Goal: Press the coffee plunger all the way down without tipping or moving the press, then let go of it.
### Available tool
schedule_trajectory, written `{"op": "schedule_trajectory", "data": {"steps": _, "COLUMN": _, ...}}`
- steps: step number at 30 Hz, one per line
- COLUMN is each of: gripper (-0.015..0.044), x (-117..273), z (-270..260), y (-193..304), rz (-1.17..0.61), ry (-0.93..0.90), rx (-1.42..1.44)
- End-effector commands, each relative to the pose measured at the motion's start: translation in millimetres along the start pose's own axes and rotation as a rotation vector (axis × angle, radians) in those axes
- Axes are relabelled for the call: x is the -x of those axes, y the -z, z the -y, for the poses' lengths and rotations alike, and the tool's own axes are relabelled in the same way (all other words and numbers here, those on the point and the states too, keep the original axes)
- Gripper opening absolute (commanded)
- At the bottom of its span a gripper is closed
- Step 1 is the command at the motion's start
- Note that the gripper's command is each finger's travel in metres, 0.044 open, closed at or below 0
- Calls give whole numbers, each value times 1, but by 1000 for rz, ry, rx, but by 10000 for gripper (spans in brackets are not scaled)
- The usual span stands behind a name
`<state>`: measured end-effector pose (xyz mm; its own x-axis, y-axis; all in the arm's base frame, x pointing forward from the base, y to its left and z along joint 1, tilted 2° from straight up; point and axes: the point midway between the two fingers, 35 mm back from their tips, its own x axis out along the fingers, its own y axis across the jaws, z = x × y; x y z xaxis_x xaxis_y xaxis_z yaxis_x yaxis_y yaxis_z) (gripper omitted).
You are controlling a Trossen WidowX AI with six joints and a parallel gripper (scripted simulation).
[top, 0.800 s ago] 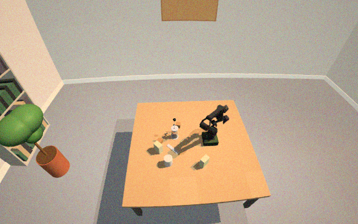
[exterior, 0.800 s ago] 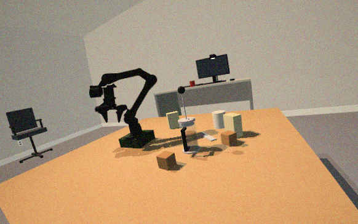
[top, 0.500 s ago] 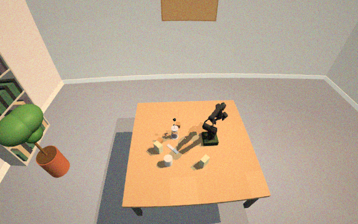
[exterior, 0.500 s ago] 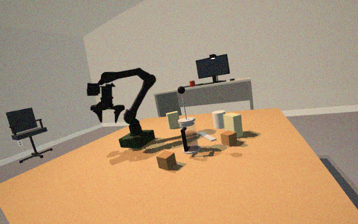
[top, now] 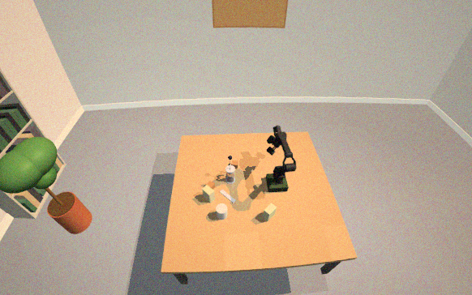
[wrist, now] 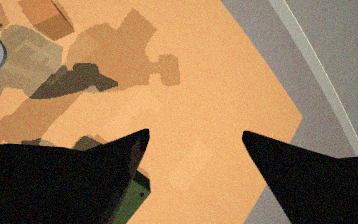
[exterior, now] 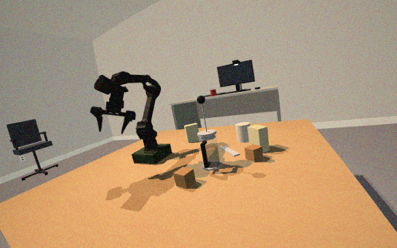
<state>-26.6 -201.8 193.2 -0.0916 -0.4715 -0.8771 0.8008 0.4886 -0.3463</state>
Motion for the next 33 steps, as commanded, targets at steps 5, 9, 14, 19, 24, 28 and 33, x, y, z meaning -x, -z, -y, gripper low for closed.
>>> {"op": "schedule_trajectory", "data": {"steps": 5, "gripper": 440, "x": 21, "z": -42, "y": -83, "rz": 251, "ry": -59, "rx": 115}}
{"op": "schedule_trajectory", "data": {"steps": 9, "gripper": 440, "x": 41, "z": -76, "y": -117, "rz": 379, "ry": -127, "rx": 164}}
{"op": "schedule_trajectory", "data": {"steps": 14, "gripper": 440, "x": 74, "z": -125, "y": -149, "rz": 528, "ry": -233, "rx": 226}}
{"op": "schedule_trajectory", "data": {"steps": 19, "gripper": 440, "x": 118, "z": -182, "y": -169, "rz": 667, "ry": -389, "rx": 266}}
{"op": "schedule_trajectory", "data": {"steps": 24, "gripper": 440, "x": 169, "z": -239, "y": -173, "rz": 775, "ry": -579, "rx": 285}}
{"op": "schedule_trajectory", "data": {"steps": 28, "gripper": 440, "x": 196, "z": -266, "y": -167, "rz": 815, "ry": -684, "rx": 293}}
{"op": "schedule_trajectory", "data": {"steps": 33, "gripper": 440, "x": 175, "z": -275, "y": -162, "rz": 815, "ry": -684, "rx": 293}}
